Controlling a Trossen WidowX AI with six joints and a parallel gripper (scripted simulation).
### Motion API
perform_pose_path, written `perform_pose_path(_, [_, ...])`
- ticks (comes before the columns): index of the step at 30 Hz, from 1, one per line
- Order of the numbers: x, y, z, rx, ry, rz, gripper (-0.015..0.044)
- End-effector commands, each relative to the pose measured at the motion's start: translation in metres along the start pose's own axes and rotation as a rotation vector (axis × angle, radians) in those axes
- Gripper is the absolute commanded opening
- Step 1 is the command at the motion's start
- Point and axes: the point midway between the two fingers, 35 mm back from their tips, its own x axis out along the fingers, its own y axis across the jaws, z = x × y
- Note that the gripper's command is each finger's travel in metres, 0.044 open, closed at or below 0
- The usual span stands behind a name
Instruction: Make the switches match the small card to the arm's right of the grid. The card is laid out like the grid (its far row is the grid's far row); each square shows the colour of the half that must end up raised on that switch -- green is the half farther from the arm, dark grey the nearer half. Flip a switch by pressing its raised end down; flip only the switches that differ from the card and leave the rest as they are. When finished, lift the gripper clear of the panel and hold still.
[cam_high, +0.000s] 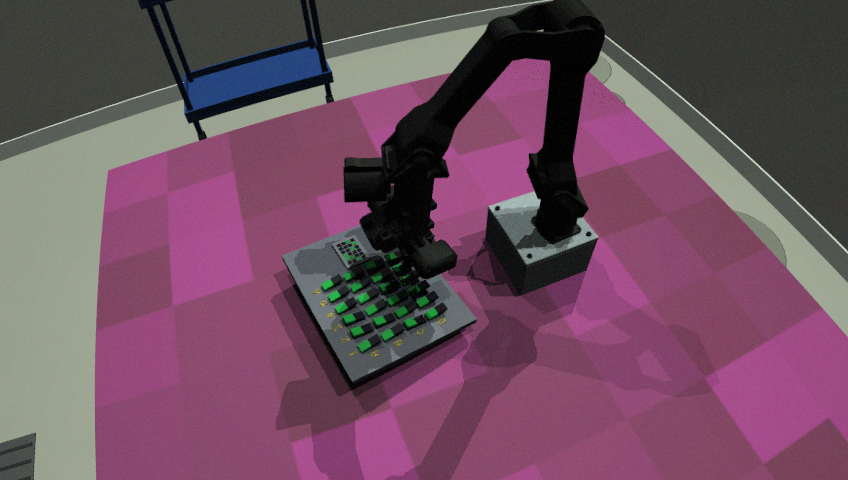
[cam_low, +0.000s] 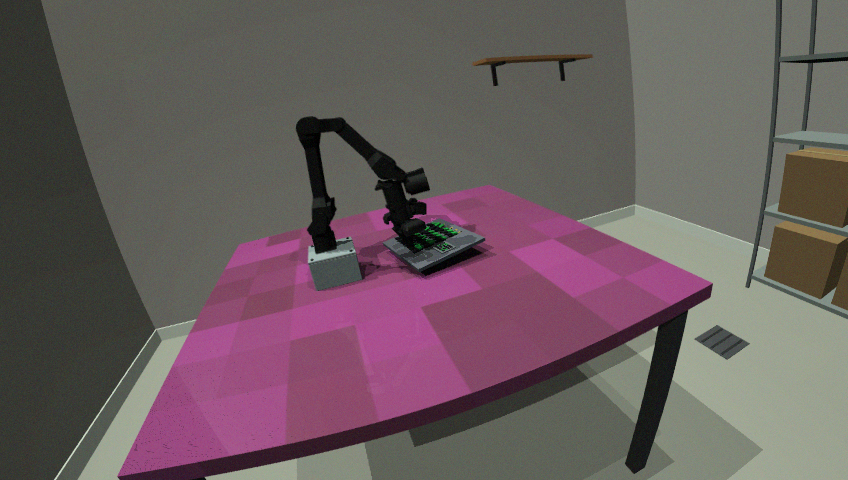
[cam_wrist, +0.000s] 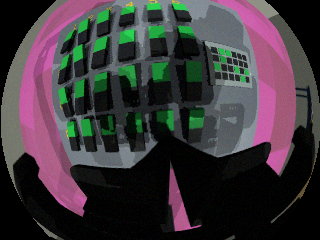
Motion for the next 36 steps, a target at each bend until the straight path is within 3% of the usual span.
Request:
perform_pose_path(1, [0.001,0.001,0.001,-0.002,-0.003,0.004,0.0])
perform_pose_path(7, [-0.002,0.0,0.001,0.0,0.001,0.0,0.0])
perform_pose_path(13, [-0.064,0.0,0.003,-0.002,0.023,0.004,0.0])
perform_pose_path(24, [-0.064,-0.026,0.022,-0.002,0.021,0.002,0.0])
perform_pose_path(28, [-0.031,-0.026,0.022,-0.002,0.045,0.002,0.0])
perform_pose_path(36, [-0.019,-0.026,0.022,-0.002,0.047,0.002,0.0])
